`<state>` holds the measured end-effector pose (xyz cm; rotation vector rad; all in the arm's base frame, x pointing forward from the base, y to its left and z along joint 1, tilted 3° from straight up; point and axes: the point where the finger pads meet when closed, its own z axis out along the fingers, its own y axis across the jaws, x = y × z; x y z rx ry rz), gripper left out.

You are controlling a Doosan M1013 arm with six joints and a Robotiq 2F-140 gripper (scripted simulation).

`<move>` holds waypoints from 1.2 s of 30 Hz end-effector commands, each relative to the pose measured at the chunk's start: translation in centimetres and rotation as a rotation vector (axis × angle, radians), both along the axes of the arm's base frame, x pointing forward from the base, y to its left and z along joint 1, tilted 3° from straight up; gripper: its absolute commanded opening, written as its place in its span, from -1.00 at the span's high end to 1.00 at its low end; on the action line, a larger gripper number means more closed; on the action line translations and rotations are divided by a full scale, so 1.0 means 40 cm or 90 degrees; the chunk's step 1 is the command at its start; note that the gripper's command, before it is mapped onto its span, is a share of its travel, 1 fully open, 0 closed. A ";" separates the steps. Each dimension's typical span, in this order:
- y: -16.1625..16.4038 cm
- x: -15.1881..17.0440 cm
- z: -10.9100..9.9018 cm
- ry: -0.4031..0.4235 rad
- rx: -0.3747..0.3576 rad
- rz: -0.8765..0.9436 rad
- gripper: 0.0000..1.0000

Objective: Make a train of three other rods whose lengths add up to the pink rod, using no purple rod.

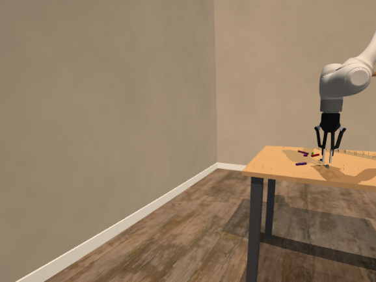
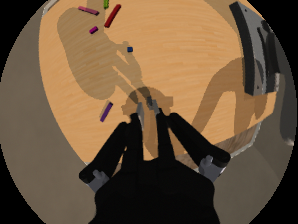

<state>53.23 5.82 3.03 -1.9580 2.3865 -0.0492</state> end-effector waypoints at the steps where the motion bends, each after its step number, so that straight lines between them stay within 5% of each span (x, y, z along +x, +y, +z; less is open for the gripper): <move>1: 0.002 -0.012 -0.013 0.006 0.001 0.001 0.71; 36: 0.004 -0.026 -0.014 0.006 0.001 0.001 0.71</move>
